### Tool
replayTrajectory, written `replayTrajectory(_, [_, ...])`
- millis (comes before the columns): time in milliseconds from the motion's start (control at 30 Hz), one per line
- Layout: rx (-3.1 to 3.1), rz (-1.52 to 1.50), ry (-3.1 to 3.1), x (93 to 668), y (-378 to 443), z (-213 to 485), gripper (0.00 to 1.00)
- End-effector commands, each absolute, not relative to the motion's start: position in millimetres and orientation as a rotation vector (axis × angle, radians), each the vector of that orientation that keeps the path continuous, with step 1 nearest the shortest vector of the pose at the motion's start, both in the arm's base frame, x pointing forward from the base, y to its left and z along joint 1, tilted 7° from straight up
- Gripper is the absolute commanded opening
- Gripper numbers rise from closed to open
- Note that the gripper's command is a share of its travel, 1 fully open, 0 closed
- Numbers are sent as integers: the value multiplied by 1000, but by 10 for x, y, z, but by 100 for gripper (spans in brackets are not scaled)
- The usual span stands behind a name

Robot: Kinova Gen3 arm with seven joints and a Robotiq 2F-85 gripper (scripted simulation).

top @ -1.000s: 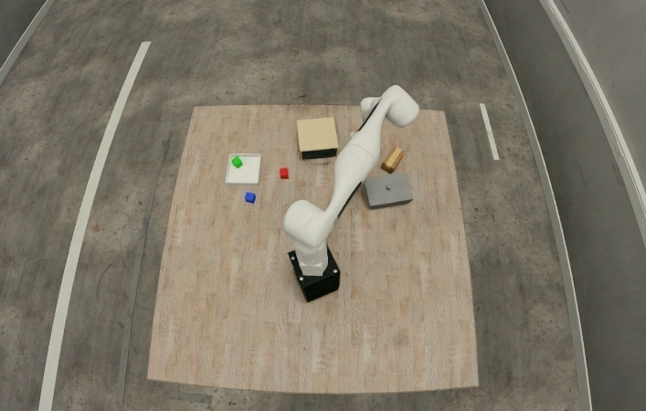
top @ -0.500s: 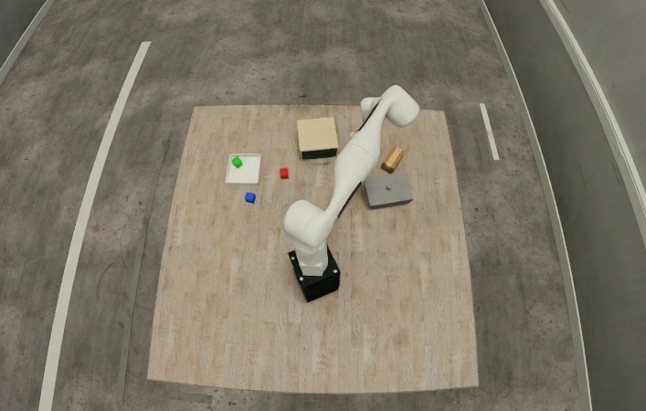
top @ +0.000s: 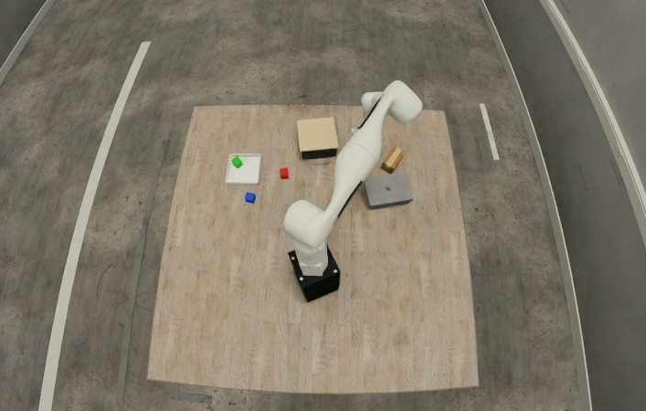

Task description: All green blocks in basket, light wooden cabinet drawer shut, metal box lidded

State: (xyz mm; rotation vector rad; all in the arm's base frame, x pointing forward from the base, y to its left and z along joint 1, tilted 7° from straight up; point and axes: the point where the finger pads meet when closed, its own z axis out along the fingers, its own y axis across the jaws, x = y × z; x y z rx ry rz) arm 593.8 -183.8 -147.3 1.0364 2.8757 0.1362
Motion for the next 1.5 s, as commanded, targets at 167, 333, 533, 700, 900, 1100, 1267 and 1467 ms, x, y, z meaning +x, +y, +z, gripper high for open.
replayTrajectory(167, [1036, 136, 2874, 5920, -1856, -1219, 10])
replayTrajectory(333, [1036, 136, 2874, 5892, -1870, -967, 10])
replayTrajectory(533, [1036, 136, 2874, 5864, -1885, -706, 10])
replayTrajectory(700, [1036, 136, 2874, 5842, -1896, -511, 10])
replayTrajectory(900, [1036, 136, 2874, 5816, -1909, -275, 10])
replayTrajectory(1100, [1036, 136, 2874, 5803, -1916, -149, 10])
replayTrajectory(1267, [1036, 136, 2874, 5797, -1919, -99, 10])
replayTrajectory(1467, [1036, 136, 2874, 5795, -1919, -83, 10])
